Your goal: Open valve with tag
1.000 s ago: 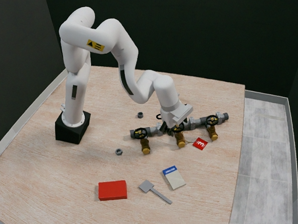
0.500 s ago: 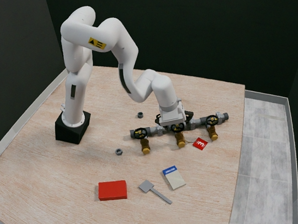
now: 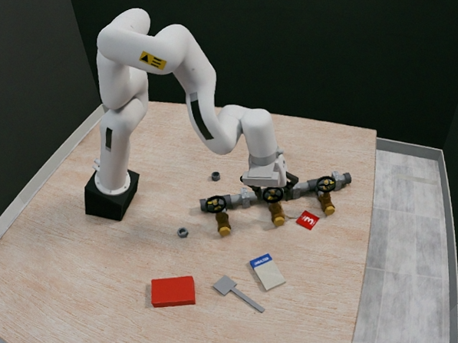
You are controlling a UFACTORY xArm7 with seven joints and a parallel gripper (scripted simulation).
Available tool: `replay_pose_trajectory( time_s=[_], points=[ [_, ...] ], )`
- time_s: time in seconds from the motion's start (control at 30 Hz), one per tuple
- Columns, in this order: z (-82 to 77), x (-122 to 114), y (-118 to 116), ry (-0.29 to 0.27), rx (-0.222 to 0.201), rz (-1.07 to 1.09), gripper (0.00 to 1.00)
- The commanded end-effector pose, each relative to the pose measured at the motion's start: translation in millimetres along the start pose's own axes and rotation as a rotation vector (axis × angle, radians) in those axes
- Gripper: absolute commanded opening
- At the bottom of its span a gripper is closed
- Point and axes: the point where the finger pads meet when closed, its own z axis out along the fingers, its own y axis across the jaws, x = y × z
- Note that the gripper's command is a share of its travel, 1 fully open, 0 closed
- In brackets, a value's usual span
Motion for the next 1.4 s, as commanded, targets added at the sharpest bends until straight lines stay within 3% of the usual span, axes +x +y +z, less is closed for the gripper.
replay_pose_trajectory(
  time_s=[0.0,0.97,1.37],
  points=[
    [-1.4,-0.6,-2.1,0.012,-0.002,0.002,0.00],
    [-1.4,-0.6,-2.1,0.012,-0.002,-0.014,0.00],
    [-1.4,-0.6,-2.1,0.012,-0.003,-0.257,0.00]
  ],
)
